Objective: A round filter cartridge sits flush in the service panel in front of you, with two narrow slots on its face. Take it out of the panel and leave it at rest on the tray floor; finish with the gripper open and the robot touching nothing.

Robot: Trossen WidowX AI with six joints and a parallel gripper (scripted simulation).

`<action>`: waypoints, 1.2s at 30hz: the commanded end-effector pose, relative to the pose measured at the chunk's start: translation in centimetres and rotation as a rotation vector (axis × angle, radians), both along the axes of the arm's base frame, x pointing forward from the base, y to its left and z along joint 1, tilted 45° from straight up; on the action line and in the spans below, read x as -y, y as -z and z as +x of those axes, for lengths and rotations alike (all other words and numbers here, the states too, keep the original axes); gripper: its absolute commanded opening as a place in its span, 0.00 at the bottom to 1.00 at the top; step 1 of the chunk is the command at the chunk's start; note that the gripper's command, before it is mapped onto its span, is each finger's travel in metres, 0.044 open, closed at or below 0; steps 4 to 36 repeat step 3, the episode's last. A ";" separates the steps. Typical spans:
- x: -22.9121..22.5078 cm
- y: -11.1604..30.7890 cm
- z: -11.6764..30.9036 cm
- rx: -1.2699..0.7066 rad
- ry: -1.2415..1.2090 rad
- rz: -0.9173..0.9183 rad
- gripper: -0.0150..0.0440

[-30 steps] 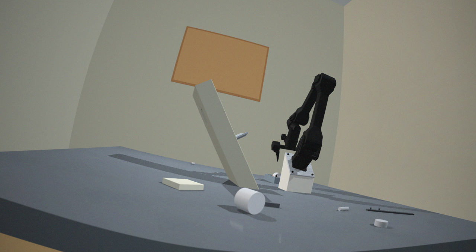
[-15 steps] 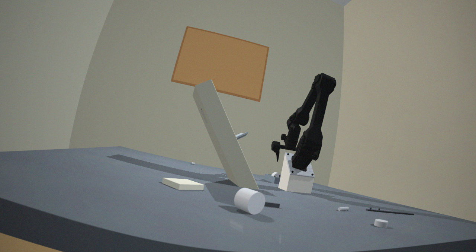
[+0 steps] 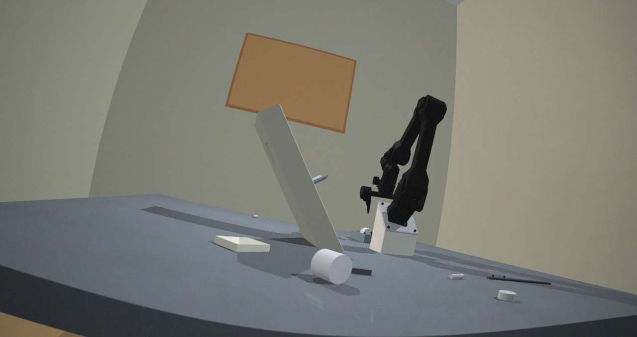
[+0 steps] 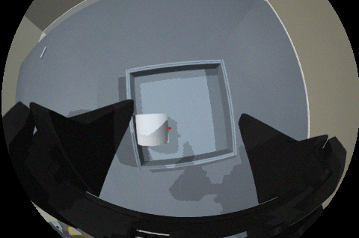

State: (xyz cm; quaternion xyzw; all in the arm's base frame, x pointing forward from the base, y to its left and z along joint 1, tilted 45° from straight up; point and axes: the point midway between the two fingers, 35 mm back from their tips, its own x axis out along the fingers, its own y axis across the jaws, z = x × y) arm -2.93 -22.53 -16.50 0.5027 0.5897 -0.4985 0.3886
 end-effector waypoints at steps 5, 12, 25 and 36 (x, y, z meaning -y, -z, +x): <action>-0.1 0.0 0.0 0.000 -0.001 0.002 1.00; -0.1 0.0 0.0 0.000 -0.001 0.002 1.00; -0.1 0.0 0.0 0.000 -0.001 0.002 1.00; -0.1 0.0 0.0 0.000 -0.001 0.002 1.00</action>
